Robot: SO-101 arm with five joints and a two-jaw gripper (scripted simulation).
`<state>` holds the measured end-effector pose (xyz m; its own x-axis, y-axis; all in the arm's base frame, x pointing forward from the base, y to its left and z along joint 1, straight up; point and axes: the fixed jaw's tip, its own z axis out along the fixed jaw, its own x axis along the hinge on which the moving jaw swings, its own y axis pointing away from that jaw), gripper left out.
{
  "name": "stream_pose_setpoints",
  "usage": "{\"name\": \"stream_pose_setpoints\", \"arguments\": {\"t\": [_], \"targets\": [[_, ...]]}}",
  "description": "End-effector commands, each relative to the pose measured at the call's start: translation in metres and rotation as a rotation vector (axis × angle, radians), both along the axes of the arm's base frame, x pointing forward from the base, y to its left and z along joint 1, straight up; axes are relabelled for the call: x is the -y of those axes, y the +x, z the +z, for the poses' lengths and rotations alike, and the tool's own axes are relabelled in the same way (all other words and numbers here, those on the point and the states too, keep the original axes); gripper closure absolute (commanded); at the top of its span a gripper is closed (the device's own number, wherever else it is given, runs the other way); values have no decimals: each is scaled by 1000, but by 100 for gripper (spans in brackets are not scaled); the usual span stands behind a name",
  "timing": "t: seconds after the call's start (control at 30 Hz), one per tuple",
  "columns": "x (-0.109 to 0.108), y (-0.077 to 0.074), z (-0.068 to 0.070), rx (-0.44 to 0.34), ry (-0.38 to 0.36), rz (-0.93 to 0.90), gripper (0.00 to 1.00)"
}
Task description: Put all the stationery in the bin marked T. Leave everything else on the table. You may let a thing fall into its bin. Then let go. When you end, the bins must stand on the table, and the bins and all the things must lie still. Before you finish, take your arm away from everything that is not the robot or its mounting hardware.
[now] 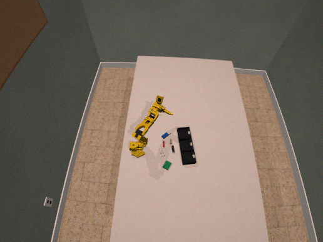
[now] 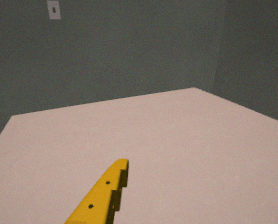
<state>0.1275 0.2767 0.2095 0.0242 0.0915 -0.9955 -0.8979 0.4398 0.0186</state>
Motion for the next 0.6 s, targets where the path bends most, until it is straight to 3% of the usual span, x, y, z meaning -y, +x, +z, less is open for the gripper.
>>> {"name": "stream_pose_setpoints", "arguments": {"t": [0.0, 0.57], "targets": [[0, 0, 1, 1, 4, 0, 0], [1, 1, -1, 4, -10, -7, 0]]}}
